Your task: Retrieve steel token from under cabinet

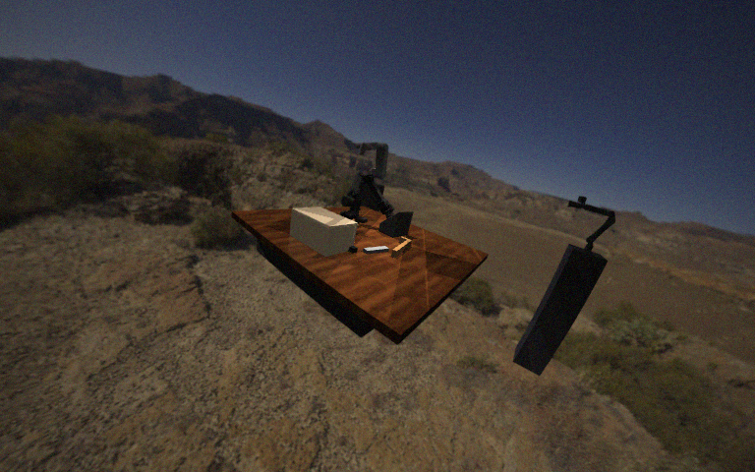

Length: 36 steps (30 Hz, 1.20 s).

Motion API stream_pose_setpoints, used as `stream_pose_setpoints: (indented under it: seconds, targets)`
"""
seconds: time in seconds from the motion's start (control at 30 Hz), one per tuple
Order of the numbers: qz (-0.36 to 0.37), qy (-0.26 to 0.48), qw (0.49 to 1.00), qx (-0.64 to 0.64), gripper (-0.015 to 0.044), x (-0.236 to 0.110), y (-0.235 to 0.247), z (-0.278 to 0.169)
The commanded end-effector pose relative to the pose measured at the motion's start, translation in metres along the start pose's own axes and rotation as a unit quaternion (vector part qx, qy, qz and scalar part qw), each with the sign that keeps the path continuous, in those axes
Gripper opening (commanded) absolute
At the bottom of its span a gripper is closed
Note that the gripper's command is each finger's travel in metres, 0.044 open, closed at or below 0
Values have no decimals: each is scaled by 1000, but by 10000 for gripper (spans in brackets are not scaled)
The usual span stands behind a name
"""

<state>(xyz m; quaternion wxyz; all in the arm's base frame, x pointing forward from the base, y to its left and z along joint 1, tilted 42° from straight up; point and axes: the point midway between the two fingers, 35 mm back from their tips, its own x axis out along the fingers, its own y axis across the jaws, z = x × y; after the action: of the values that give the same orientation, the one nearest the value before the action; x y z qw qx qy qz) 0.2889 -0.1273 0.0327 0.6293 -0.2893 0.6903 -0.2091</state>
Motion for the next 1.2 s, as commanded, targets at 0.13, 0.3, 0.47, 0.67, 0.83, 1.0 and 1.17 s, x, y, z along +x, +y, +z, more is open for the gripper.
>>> stream_pose_setpoints:
  seconds: [0.13, 0.3, 0.47, 0.67, 0.83, 1.0, 1.17]
  targets:
    - [-1, 0, 1000, 2, 0, 0, -1, 12]
    - [-1, 0, 1000, 2, 0, 0, -1, 17]
    - [-1, -1, 1000, 2, 0, 0, -1, 23]
    - [-1, -1, 1000, 2, 0, -1, -1, 29]
    - [-1, -1, 1000, 3, 0, -1, -1, 35]
    - [-1, -1, 1000, 3, 0, -1, -1, 40]
    - [-1, -1, 1000, 3, 0, -1, -1, 45]
